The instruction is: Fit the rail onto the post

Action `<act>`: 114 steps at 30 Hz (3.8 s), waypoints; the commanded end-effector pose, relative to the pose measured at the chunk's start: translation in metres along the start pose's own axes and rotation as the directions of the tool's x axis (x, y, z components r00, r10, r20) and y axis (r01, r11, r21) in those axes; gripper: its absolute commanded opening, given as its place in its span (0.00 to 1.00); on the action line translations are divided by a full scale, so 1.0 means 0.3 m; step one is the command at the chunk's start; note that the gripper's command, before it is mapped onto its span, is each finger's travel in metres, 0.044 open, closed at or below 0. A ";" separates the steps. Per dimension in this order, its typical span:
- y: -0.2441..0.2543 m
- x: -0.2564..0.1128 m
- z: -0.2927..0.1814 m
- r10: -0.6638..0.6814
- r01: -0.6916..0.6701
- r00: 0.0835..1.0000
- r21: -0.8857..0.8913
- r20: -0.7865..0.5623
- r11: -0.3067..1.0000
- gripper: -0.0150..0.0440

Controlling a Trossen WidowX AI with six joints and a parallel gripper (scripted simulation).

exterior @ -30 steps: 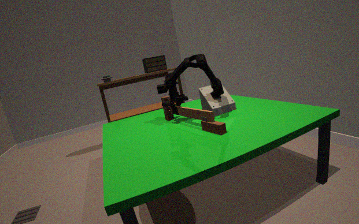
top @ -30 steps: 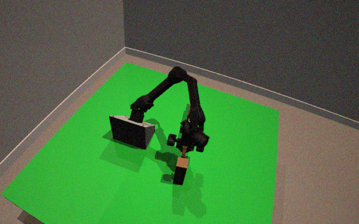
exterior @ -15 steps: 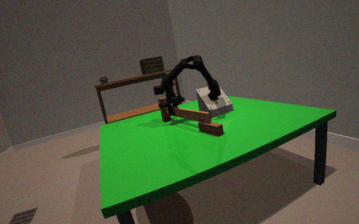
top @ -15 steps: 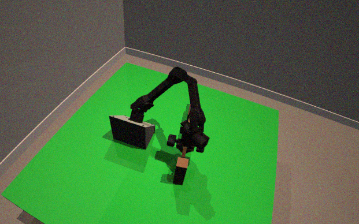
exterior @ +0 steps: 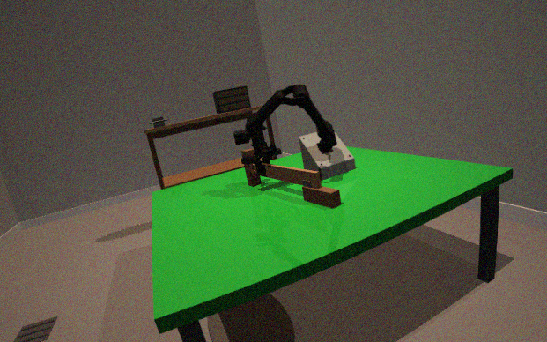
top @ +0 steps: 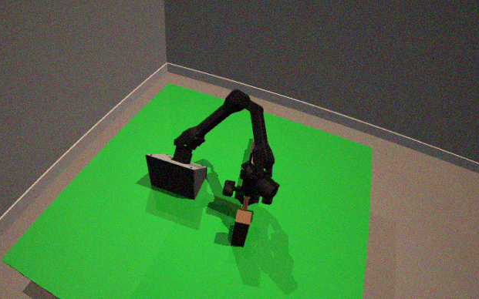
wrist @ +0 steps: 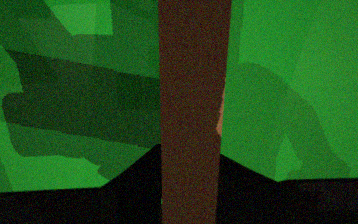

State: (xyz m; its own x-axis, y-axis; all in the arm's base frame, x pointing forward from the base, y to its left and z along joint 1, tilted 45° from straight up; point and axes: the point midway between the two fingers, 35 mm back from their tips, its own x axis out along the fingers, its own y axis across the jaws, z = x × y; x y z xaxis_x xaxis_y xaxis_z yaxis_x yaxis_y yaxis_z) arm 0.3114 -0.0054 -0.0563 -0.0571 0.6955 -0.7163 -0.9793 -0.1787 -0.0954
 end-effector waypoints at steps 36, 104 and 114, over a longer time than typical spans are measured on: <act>-0.005 -0.010 -0.044 -0.009 0.009 1.000 -0.001 -0.005 1.000 0.25; -0.005 -0.012 -0.113 -0.009 0.009 1.000 -0.001 -0.007 1.000 0.25; -0.005 -0.012 -0.123 -0.009 0.009 1.000 -0.001 -0.007 1.000 0.25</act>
State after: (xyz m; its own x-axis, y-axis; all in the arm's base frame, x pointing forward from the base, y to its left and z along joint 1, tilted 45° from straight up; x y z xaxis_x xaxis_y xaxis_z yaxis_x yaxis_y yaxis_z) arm 0.3183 -0.0289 -0.0794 -0.0560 0.6955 -0.7164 -0.9794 -0.1778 -0.0961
